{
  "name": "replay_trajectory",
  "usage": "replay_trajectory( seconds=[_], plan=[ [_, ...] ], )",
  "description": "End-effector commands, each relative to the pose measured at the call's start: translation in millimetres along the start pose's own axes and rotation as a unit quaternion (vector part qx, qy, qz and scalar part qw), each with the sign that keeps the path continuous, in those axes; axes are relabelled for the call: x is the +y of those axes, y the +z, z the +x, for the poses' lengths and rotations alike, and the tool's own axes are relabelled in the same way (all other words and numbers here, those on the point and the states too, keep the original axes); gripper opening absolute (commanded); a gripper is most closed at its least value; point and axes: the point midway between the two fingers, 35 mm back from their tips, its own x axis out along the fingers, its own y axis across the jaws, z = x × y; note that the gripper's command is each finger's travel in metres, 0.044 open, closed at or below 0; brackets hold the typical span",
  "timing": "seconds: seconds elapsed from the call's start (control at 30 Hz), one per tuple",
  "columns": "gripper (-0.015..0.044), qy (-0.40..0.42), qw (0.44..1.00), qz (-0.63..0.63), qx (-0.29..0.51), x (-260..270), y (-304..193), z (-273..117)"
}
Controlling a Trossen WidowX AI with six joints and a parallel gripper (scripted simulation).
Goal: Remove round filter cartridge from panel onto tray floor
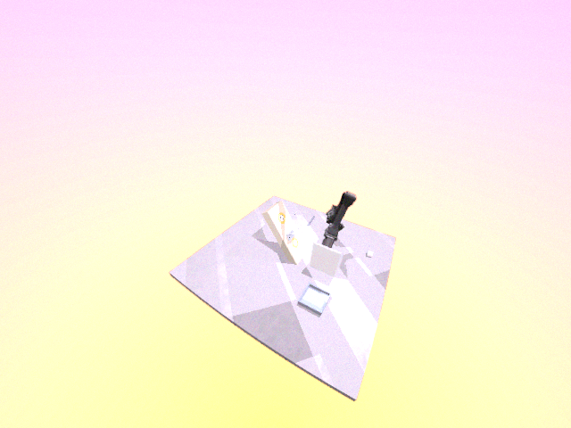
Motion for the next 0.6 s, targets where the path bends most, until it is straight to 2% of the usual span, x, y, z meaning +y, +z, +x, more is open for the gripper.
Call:
replay_trajectory(
  seconds=[0.0, 0.13, 0.33, 0.57],
  plan=[
    [0.0374, 0.002, 1.0, -0.002, 0.001, 2, -1, -1],
    [0.0269, 0.041, 0.998, -0.055, 0.015, 29, -2, -9],
    [0.0111, 0.1, 0.977, -0.177, 0.069, 71, -34, -31],
    [0.01, 0.183, 0.925, -0.315, 0.109, 115, -69, -71]
  ],
)
